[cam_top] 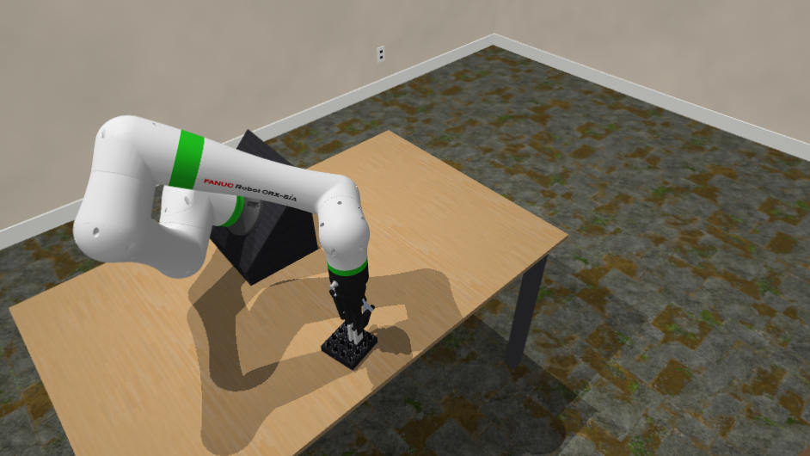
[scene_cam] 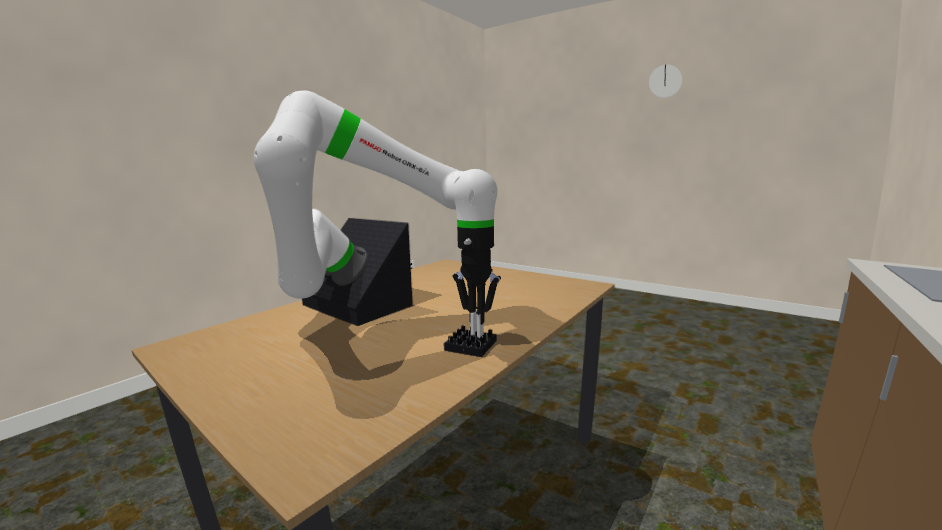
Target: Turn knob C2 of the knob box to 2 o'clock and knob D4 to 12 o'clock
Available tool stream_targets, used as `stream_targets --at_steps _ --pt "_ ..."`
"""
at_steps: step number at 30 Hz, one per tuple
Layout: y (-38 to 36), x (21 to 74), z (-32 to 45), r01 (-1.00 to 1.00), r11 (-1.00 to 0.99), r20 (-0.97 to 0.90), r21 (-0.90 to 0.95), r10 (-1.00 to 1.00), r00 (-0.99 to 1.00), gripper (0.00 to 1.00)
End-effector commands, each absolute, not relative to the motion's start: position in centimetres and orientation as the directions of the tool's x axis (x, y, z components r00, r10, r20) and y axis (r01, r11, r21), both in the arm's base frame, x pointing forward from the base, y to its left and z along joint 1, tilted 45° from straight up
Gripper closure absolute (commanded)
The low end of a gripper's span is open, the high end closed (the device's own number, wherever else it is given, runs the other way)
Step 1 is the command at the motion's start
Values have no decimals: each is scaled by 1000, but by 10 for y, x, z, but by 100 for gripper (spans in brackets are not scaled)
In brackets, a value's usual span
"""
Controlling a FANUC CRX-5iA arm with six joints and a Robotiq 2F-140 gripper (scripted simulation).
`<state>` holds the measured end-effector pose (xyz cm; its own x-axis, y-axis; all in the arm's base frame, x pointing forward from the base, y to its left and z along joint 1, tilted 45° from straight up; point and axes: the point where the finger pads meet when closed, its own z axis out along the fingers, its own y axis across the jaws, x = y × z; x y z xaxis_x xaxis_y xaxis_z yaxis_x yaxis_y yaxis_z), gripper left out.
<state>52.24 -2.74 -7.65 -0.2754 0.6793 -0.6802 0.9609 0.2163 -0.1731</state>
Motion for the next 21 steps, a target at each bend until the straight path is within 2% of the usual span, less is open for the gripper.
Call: stream_targets --at_steps 1,21 --pt "-27 523 -76 961 216 -680 -173 679 -275 95" --pt "-27 523 -76 951 239 -674 -195 672 -307 95"
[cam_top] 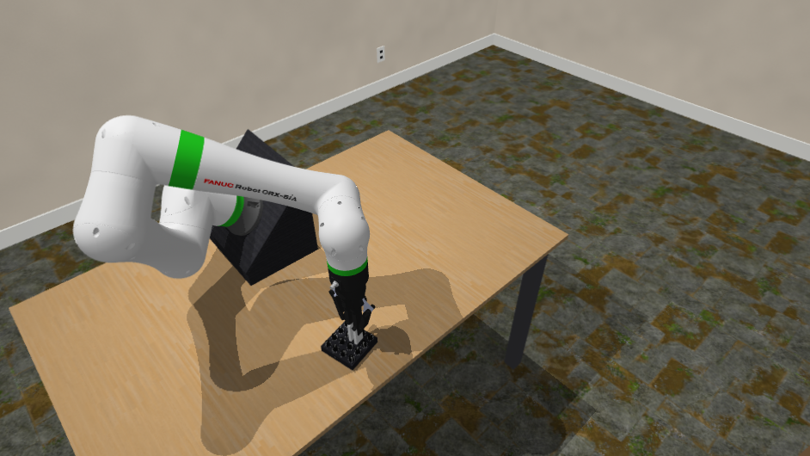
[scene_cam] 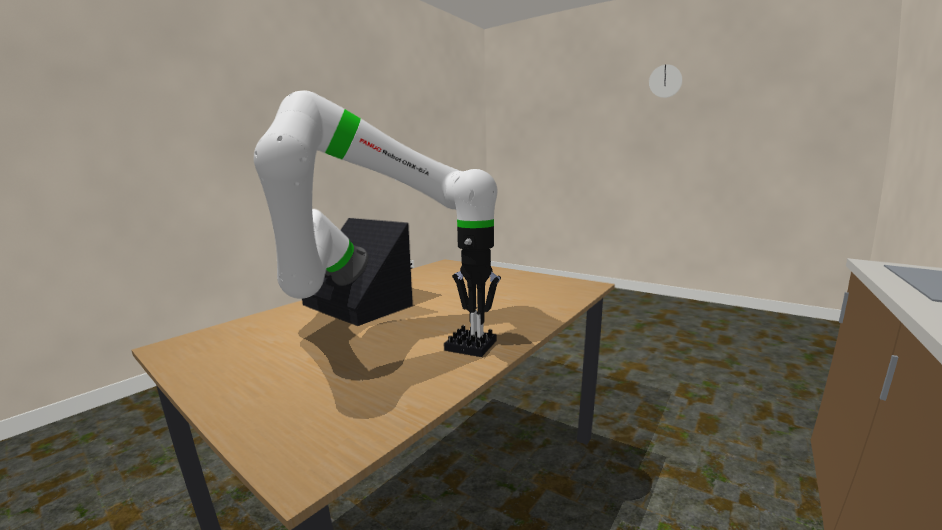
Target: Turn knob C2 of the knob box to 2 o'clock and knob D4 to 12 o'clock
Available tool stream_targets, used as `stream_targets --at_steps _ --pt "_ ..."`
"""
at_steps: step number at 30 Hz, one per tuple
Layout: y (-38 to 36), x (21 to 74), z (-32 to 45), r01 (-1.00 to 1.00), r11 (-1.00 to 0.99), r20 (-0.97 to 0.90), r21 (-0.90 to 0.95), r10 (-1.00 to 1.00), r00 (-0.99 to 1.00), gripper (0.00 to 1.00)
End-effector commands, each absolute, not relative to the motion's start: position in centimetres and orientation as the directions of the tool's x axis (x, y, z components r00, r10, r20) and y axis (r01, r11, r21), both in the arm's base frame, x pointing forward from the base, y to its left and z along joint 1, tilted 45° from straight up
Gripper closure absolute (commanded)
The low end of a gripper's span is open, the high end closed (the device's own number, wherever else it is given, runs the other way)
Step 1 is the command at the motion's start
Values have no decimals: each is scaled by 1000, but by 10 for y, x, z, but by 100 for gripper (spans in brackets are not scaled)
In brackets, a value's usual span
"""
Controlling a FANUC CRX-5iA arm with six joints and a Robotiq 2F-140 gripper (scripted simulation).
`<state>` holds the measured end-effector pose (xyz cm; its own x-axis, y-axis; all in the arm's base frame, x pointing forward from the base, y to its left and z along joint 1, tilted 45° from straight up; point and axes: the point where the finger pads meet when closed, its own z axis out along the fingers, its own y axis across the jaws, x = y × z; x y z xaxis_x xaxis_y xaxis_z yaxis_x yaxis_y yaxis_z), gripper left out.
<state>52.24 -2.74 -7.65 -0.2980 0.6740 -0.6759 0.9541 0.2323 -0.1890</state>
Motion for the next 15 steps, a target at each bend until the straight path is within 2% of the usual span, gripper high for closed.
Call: stream_targets --at_steps 1,15 --pt "-27 523 -76 951 239 -674 -195 672 -307 95" --pt "-27 523 -76 899 331 -640 -288 632 -438 95"
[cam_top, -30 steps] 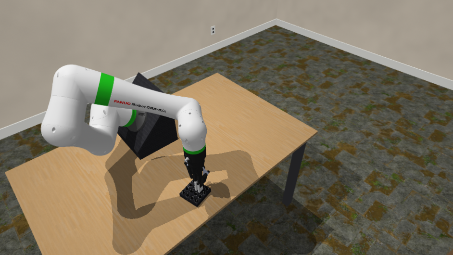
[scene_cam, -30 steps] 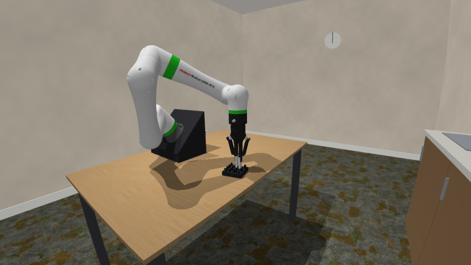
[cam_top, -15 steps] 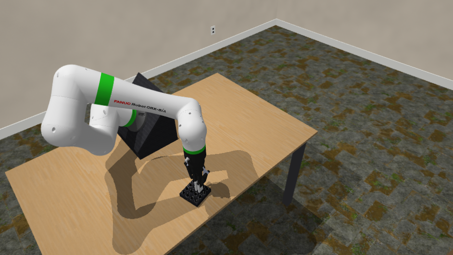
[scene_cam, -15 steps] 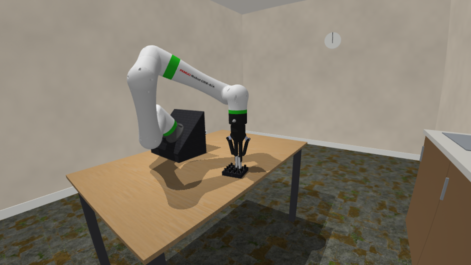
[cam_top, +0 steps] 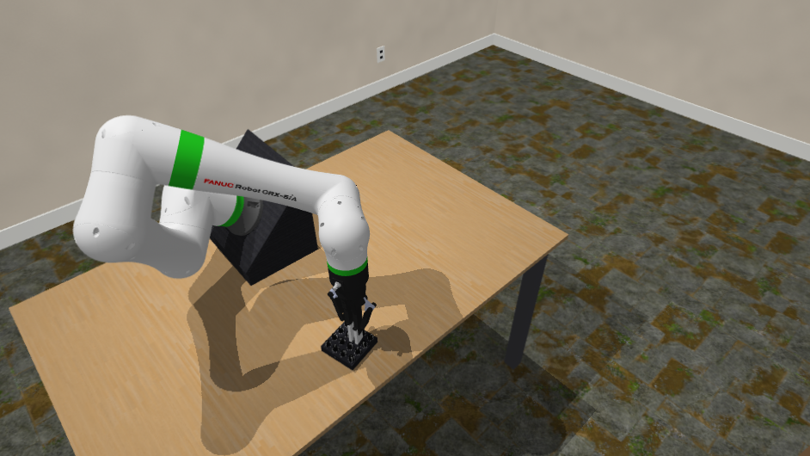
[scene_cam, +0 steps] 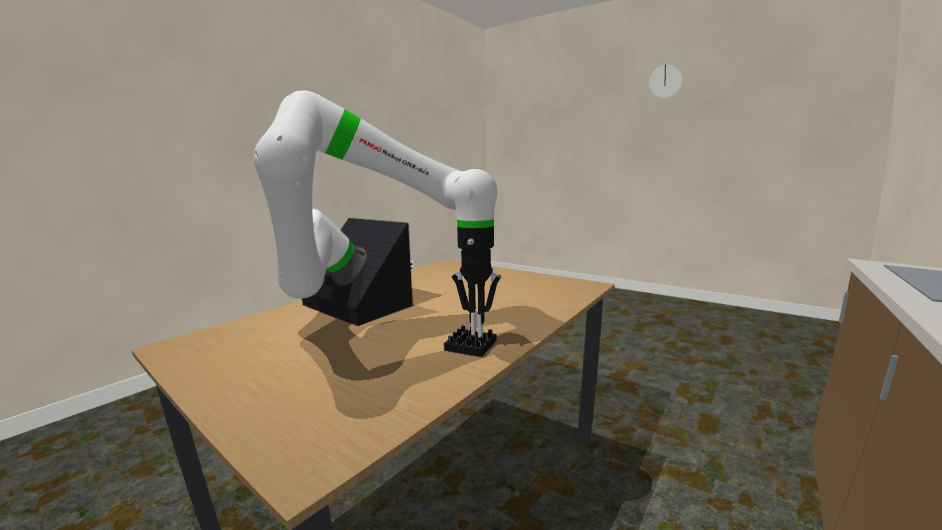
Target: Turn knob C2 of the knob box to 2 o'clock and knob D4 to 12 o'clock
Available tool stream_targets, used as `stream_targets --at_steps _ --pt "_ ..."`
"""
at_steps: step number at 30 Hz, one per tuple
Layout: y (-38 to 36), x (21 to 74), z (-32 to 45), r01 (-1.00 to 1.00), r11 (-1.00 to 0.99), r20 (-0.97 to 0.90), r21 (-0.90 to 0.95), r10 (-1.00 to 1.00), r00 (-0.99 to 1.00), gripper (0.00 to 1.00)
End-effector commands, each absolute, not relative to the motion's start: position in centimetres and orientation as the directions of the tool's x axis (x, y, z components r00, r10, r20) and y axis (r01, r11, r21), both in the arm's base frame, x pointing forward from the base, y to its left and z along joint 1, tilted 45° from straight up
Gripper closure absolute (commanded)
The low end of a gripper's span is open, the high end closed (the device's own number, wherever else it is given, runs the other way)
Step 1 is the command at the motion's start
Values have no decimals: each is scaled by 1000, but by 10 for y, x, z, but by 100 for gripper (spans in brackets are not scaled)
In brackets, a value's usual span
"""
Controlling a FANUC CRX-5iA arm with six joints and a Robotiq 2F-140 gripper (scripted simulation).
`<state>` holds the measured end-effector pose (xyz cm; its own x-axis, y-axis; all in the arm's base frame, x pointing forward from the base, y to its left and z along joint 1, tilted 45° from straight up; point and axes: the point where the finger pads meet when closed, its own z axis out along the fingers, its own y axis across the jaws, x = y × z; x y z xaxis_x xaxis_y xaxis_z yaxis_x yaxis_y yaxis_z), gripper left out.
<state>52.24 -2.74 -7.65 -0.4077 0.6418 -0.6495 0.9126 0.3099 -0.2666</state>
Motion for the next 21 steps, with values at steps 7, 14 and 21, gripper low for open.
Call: stream_targets --at_steps 7,14,21 --pt "-27 523 -76 857 385 -612 -343 600 -515 95" --pt "-27 523 -76 770 470 -554 -431 536 -637 95" --pt "-27 523 -76 687 532 -497 -495 475 -726 95"
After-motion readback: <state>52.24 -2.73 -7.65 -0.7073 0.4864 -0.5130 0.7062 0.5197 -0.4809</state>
